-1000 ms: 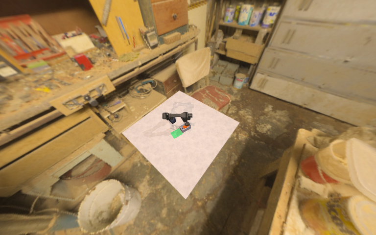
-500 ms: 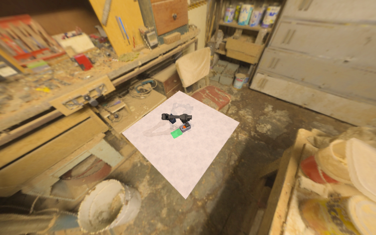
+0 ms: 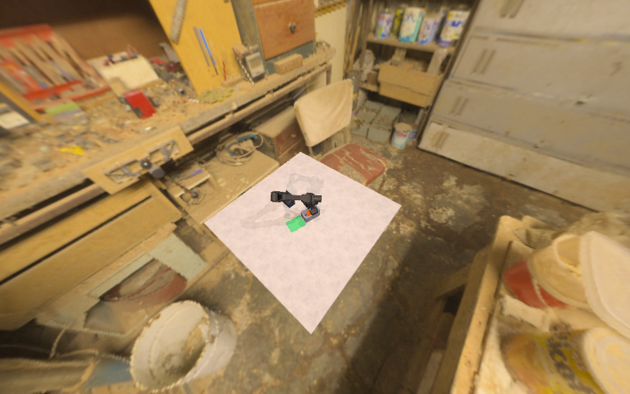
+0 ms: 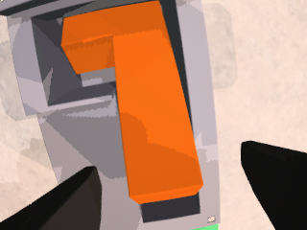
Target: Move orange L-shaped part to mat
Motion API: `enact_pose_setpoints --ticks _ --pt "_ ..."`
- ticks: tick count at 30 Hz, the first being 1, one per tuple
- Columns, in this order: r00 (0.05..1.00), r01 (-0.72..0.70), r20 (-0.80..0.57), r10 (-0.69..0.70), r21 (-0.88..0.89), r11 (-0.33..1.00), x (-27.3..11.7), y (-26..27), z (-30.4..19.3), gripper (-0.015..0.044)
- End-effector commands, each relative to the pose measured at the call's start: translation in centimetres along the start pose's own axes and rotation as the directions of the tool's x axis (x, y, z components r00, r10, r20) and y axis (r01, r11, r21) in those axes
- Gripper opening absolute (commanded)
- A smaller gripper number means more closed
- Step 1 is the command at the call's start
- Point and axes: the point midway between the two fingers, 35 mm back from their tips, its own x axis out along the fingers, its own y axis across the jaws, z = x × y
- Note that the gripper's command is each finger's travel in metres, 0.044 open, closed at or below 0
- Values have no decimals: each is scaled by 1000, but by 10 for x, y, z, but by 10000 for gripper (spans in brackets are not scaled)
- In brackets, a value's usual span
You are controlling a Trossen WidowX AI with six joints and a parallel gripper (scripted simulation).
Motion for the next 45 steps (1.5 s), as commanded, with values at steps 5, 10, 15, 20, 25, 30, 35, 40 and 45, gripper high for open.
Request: enact_pose_setpoints --ticks 5,10,15,20,25,30,35,40,45 --pt "1000 1 -7 -1 -10 1000 14 1 -1 280" --pt "1000 1 -7 -1 -10 1000 22 2 -1 280" --pt "1000 1 -8 -1 -10 1000 30 2 -2 280" --pt "1000 1 -1 -1 3 1000 27 0 -2 228" --pt "1000 1 -1 -1 3 1000 27 0 -2 155" --pt "1000 1 -1 -1 3 1000 27 0 -2 122" --pt "1000 1 -1 -1 3 1000 27 0 -2 49" --pt "1000 1 -1 -1 3 1000 27 0 -2 0" --pt "1000 1 -2 -1 0 1000 23 1 -2 0"
